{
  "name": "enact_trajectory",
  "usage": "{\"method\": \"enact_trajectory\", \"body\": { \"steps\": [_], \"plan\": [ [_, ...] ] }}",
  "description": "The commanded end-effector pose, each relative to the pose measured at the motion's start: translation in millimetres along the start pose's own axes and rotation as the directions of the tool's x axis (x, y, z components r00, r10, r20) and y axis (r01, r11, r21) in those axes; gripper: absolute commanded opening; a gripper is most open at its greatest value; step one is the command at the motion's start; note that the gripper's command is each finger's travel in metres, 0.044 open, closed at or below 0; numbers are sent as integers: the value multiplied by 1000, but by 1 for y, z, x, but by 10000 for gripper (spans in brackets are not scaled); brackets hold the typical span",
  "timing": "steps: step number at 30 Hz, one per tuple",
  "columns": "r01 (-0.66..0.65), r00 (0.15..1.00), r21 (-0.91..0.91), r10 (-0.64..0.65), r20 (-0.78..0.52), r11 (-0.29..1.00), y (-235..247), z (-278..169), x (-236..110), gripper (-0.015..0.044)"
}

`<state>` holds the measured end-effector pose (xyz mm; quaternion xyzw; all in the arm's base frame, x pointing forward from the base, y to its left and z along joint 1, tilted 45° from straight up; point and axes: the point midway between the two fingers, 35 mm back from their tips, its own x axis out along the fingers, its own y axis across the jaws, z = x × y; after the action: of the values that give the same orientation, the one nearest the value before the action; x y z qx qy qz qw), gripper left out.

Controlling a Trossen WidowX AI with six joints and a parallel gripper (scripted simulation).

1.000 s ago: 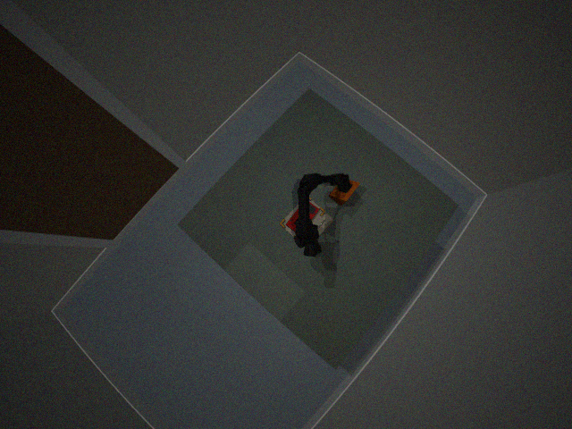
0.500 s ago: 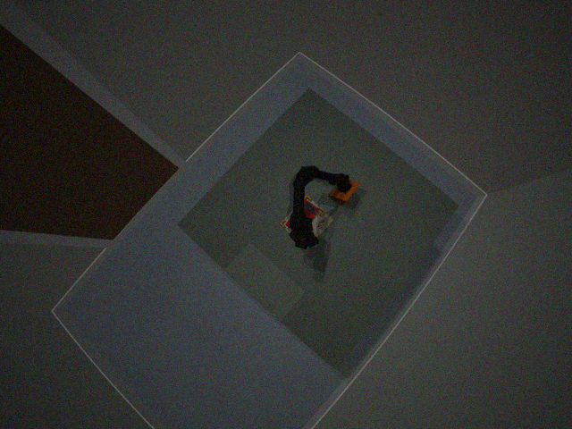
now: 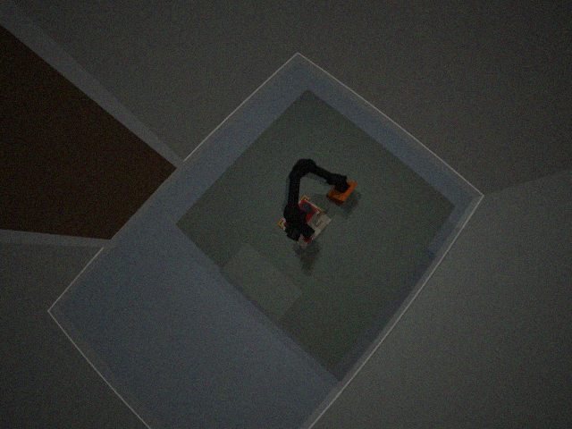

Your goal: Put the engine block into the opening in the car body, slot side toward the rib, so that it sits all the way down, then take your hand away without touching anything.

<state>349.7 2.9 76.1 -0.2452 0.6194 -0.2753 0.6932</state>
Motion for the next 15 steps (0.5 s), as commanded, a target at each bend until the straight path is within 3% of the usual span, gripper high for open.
{"method": "enact_trajectory", "body": {
  "steps": [1, 9, 15],
  "plan": [
    [8, 1000, -62, -8, -1, 998, -10, -6, 6, 0],
    [16, 1000, -158, -17, -3, 987, -26, -14, 13, 0],
    [16, 1000, -172, -17, -3, 985, -26, -14, 14, 157]
  ]
}}
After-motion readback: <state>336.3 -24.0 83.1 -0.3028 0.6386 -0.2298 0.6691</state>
